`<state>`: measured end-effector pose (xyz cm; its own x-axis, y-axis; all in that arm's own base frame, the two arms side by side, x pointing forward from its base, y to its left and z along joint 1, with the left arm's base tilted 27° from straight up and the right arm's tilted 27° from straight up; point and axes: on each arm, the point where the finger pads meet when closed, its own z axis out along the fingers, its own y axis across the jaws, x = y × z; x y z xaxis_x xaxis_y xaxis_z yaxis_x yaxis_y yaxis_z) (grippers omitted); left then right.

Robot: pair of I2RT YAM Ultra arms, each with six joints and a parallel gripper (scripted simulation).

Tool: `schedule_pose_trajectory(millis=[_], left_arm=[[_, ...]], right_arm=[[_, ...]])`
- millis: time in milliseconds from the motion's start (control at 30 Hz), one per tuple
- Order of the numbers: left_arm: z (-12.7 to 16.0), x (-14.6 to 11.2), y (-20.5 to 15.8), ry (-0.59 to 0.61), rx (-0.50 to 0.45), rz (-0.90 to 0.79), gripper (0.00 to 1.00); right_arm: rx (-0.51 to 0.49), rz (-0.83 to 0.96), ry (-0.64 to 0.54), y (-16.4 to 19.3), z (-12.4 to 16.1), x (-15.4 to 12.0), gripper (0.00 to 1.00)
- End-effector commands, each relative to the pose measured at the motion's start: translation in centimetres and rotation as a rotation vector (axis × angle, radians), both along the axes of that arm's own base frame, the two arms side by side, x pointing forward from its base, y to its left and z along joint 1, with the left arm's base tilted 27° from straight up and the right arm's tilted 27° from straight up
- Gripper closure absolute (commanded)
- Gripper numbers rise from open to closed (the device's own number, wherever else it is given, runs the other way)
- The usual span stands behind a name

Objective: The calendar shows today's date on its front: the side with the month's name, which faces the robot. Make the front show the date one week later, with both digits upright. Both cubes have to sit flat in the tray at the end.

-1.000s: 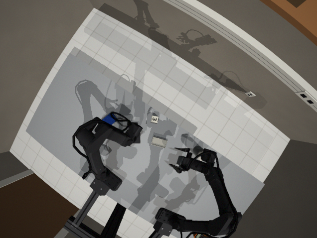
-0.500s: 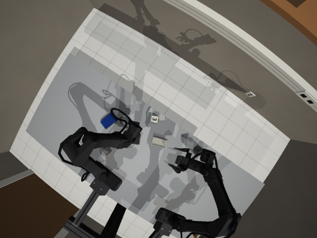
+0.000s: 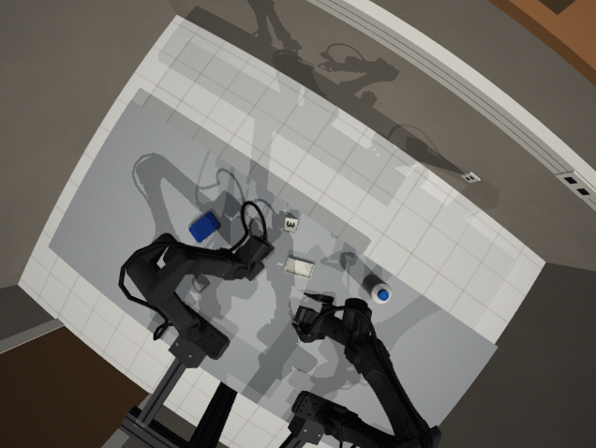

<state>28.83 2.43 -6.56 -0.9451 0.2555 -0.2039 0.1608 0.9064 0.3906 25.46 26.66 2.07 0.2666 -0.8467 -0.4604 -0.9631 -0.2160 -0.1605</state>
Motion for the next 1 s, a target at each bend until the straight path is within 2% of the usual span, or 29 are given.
schedule_pose_trajectory(millis=[0,67,167,467,567,633,767,967], left_arm=[[0.1,1.5,0.0,0.043,0.083,-0.251,0.6],[0.1,1.5,0.0,0.043,0.083,-0.251,0.6],[-0.3,1.6,0.1,0.102,0.138,-0.406,0.6],[-1.3,1.5,0.4,0.213,0.231,-0.671,0.6],[-1.5,1.6,0.4,0.232,0.248,-0.718,0.6],[-1.5,1.6,0.4,0.232,0.248,-0.718,0.6],[-1.7,1.6,0.5,0.247,0.259,-0.751,0.6],[-1.8,1.8,0.1,0.248,0.251,-0.75,0.6]], right_arm=[[-0.04,-0.198,-0.139,1.1,0.9,-0.3,0.0],[-0.04,-0.198,-0.139,1.1,0.9,-0.3,0.0],[-0.022,-0.324,-0.218,1.6,1.3,-2.5,0.0],[0.159,-0.524,-0.33,1.3,2.6,-9.0,0.0],[0.216,-0.572,-0.34,0.7,2.6,-10.5,0.0],[0.216,-0.572,-0.34,0.7,2.6,-10.5,0.0],[0.335,-0.626,-0.336,-0.1,3.3,-12.5,0.0],[0.36,-0.622,-0.332,-1.3,2.4,-14.0,0.0]])
